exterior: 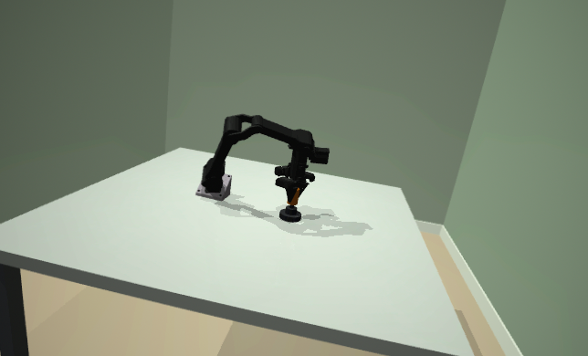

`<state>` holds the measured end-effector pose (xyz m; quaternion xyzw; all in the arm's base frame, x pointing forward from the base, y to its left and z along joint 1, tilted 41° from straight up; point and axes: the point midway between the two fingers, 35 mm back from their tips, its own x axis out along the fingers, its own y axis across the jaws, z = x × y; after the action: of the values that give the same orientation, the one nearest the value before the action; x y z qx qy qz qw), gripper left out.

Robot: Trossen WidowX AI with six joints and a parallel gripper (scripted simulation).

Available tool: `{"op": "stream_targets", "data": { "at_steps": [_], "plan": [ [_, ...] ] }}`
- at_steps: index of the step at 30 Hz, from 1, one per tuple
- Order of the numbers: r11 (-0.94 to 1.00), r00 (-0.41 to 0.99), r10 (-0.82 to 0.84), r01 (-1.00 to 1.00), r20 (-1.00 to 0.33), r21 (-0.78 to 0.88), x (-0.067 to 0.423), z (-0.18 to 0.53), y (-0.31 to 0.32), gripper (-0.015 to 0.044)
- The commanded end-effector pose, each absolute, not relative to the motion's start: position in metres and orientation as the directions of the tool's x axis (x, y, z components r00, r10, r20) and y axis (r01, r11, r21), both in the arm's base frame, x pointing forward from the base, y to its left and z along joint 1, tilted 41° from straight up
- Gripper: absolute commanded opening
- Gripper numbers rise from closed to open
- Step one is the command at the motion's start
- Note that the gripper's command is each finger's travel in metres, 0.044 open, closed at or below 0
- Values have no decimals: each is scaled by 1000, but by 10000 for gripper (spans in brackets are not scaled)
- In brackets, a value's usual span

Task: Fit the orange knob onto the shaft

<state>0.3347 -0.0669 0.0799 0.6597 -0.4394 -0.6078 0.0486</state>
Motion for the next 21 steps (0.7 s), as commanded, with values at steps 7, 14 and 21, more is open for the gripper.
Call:
{"op": "stream_targets", "data": {
  "at_steps": [7,14,21],
  "plan": [
    [-612,-123,-639,-517,-759,599,335,79,-67,0],
    [-594,-123,-639,-548,-759,589,335,79,-67,0],
    [-612,-123,-639,-517,-759,599,335,79,-68,0]
  ]
}}
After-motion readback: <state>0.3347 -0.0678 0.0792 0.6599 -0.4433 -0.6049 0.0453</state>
